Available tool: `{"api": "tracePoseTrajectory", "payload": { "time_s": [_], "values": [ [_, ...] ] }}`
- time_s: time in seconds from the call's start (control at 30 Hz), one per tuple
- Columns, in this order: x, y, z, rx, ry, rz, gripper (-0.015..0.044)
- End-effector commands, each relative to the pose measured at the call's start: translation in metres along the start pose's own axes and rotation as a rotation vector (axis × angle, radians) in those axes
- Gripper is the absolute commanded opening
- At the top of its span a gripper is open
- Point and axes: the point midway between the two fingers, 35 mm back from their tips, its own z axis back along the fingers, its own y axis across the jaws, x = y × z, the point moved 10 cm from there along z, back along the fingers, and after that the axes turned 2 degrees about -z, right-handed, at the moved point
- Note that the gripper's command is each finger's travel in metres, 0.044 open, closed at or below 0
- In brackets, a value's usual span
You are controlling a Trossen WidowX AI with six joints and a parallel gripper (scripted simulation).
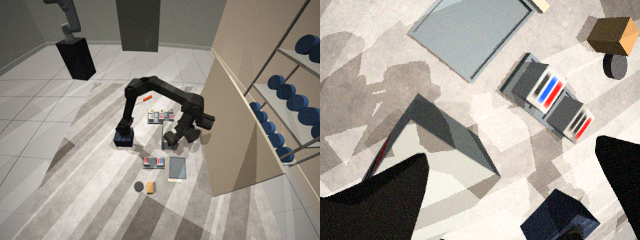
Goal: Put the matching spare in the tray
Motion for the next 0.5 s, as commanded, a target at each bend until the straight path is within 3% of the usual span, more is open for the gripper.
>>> {"api": "tracePoseTrajectory", "payload": {
  "time_s": [0.0, 0.2, 0.47],
  "values": [
    [-0.011, 0.041, 0.026, 0.115, -0.053, 0.312, 0.044],
    [-0.034, 0.087, 0.059, 0.245, -0.122, 0.745, 0.044],
    [-0.034, 0.089, 0.06, 0.248, -0.124, 0.757, 0.044]
  ]
}}
